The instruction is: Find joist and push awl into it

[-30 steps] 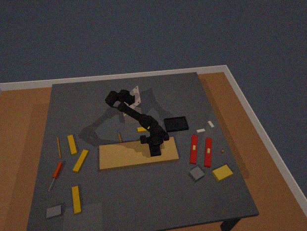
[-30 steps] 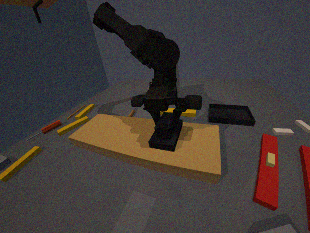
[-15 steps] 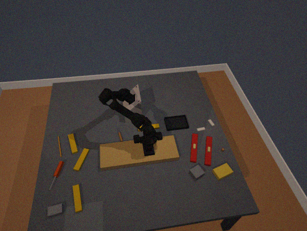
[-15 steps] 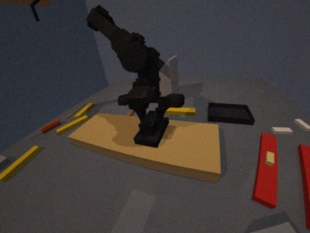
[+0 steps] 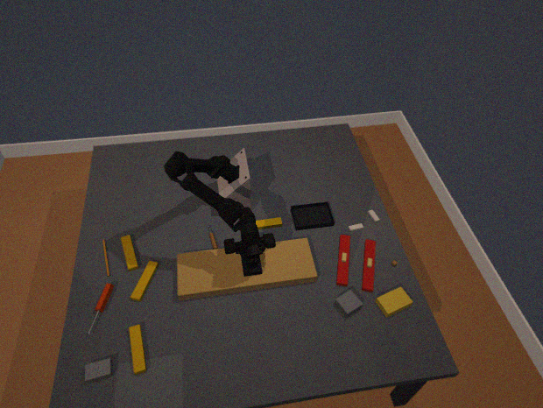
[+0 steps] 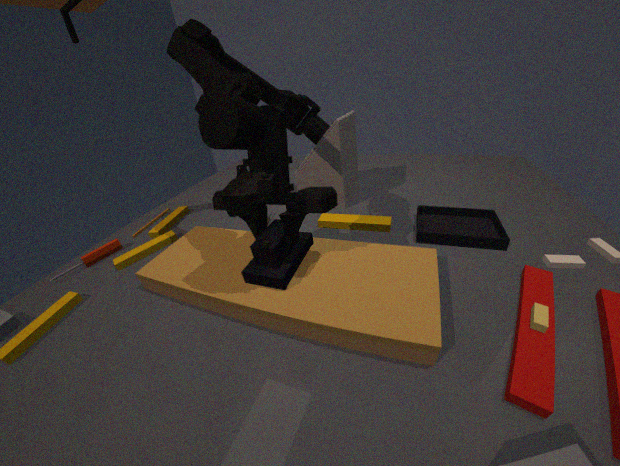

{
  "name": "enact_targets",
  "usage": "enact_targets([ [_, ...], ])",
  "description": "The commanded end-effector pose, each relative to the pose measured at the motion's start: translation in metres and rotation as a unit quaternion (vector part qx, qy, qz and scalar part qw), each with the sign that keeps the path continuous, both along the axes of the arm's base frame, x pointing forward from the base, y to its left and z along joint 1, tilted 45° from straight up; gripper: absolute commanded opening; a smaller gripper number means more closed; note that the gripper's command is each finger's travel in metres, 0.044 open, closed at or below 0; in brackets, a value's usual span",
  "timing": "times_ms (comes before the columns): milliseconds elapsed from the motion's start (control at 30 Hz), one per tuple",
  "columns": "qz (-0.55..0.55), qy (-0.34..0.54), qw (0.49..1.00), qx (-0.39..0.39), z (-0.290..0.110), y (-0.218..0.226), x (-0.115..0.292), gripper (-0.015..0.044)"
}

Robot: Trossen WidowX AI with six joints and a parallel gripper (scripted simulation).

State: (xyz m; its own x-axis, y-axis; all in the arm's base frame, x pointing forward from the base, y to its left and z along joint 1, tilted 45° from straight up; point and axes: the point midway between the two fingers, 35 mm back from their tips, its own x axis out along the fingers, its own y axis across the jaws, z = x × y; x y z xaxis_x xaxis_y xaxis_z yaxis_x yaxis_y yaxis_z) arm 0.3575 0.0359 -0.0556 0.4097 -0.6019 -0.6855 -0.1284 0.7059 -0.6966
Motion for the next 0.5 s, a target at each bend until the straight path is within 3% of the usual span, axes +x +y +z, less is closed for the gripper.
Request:
enact_targets([
  [0,-0.006,-0.006,1.0,-0.005,0.015,-0.015,0.004,0.0],
  [467,-0.006,-0.006,1.0,-0.006,0.046,-0.046,0.009,0.0],
])
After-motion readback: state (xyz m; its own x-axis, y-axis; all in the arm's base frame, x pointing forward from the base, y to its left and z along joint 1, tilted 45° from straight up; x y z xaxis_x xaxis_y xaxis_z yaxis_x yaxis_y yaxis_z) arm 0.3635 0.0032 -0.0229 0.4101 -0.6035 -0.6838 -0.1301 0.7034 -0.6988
